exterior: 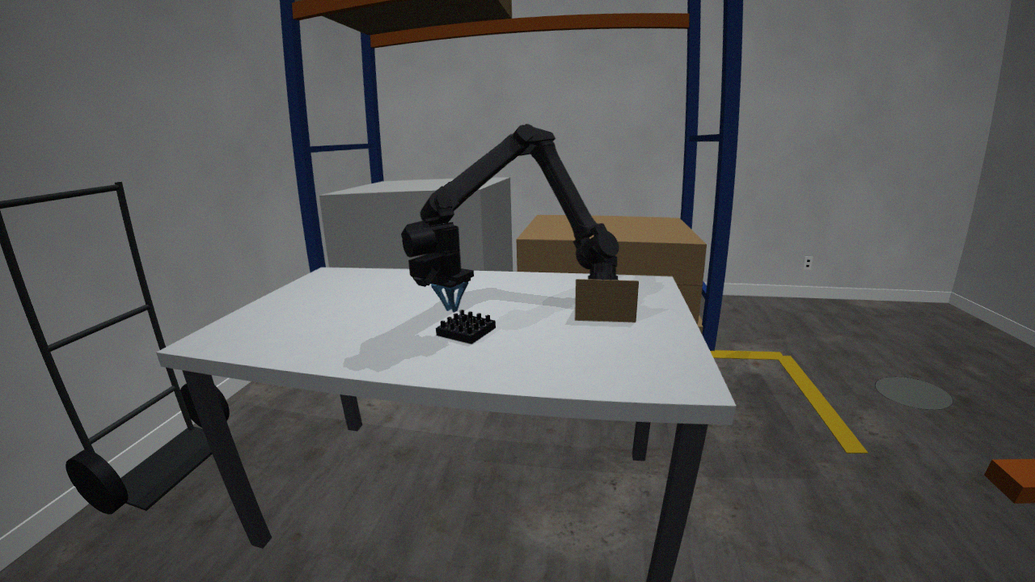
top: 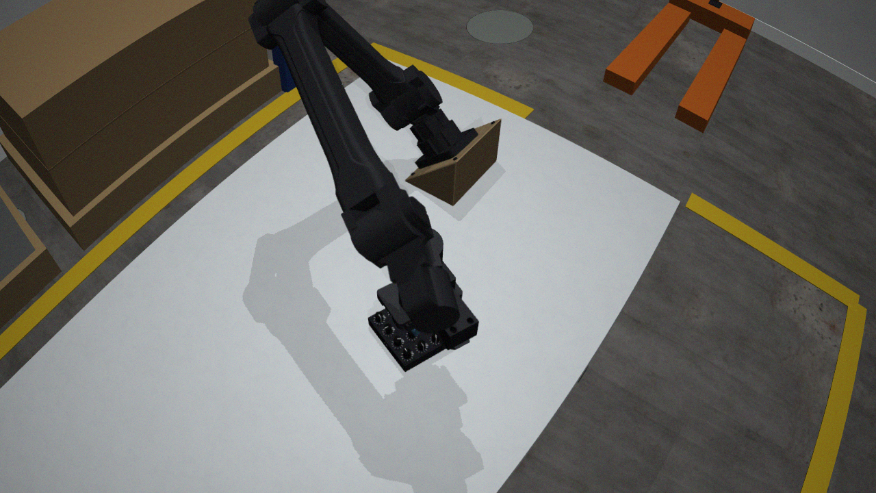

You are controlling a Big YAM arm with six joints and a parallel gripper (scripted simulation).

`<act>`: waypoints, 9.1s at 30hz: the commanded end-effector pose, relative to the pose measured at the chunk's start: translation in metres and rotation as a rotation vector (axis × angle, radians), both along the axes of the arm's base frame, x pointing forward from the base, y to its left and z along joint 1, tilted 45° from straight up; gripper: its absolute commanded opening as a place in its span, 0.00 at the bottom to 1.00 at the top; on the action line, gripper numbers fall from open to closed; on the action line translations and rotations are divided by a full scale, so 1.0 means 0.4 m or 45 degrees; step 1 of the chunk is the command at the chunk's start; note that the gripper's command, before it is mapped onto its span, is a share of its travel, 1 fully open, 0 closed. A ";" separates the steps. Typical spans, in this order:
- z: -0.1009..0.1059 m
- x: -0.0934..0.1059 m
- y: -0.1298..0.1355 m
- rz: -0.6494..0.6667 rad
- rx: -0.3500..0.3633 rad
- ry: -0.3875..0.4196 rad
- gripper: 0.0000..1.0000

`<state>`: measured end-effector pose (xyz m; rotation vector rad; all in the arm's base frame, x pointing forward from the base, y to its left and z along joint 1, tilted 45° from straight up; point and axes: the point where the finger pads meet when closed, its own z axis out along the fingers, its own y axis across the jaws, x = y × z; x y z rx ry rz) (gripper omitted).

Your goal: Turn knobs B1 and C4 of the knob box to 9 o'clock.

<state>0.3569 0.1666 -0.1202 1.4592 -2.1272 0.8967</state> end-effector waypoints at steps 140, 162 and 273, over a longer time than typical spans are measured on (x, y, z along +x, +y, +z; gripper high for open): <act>0.120 -0.111 -0.094 -1.135 0.045 -1.123 0.18; 0.075 -0.111 -0.139 -1.134 0.044 -1.123 0.18; 0.069 -0.118 -0.132 -1.133 0.076 -1.143 0.18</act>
